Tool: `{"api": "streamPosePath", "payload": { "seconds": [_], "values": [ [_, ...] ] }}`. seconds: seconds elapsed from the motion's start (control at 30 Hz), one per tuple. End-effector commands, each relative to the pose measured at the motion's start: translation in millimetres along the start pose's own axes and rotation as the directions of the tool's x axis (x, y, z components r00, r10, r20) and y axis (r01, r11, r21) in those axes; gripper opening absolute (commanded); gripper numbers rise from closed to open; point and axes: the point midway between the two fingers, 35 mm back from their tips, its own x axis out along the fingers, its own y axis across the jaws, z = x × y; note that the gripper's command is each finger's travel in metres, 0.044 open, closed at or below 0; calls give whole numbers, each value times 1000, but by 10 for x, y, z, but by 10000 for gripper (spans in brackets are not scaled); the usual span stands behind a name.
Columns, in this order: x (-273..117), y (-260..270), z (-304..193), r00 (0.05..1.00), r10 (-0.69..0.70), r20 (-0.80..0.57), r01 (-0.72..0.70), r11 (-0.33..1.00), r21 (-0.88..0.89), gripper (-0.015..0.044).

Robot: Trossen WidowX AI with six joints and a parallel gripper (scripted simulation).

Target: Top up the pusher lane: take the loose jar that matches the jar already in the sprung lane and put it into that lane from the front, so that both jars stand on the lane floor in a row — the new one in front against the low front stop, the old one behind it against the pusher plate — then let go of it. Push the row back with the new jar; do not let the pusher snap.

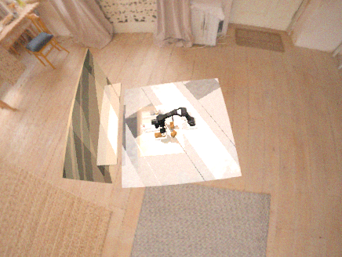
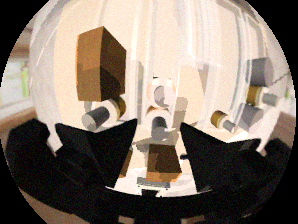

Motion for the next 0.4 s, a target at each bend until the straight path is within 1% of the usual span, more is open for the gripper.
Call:
{"api": "streamPosePath", "payload": {
  "seconds": [0.0, 0.37],
  "values": [
    [-7, 1, -51, 1000, 1, -6, -1, 1000, -1, 280],
    [-26, 1, -426, 1000, 1, -9, -1, 1000, -1, 280]
  ]
}}
